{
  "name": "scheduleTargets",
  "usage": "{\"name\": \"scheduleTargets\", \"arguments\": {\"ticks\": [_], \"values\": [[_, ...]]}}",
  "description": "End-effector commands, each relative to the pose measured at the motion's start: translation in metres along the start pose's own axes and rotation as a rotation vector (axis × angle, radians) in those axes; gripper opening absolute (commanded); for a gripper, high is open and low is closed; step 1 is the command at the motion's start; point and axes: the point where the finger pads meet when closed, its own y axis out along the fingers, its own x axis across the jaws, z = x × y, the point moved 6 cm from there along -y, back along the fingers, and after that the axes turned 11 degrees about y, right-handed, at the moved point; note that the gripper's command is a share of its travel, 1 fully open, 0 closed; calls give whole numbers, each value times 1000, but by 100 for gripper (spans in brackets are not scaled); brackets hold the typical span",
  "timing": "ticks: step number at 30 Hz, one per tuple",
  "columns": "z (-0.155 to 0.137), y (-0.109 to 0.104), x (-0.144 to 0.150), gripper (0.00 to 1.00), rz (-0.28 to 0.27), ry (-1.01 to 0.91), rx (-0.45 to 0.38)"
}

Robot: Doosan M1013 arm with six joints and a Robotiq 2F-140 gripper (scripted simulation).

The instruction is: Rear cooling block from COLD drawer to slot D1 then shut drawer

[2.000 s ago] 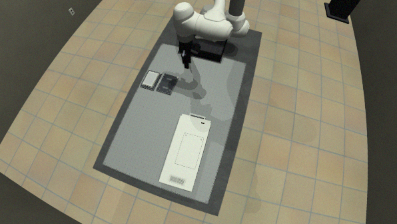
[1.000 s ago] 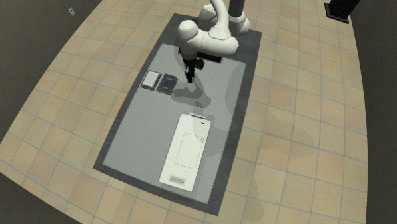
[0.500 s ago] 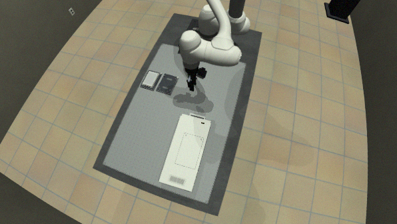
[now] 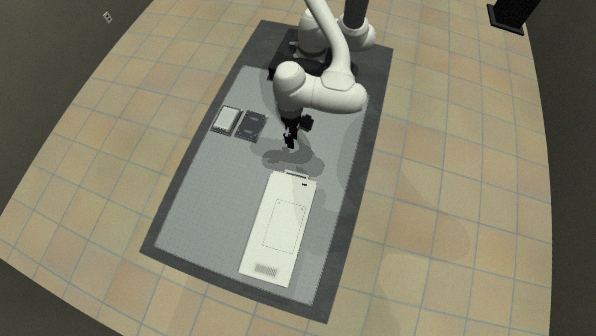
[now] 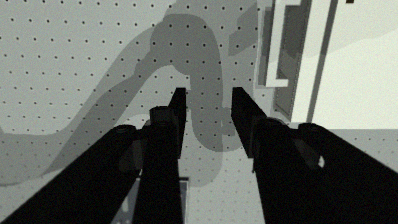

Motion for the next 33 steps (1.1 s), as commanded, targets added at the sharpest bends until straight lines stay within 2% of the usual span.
{"name": "scheduleTargets", "arguments": {"ticks": [1, 24, 33], "values": [[7, 4, 8, 34, -1, 0, 1], [57, 40, 66, 34, -1, 0, 1], [58, 49, 67, 34, -1, 0, 1]]}}
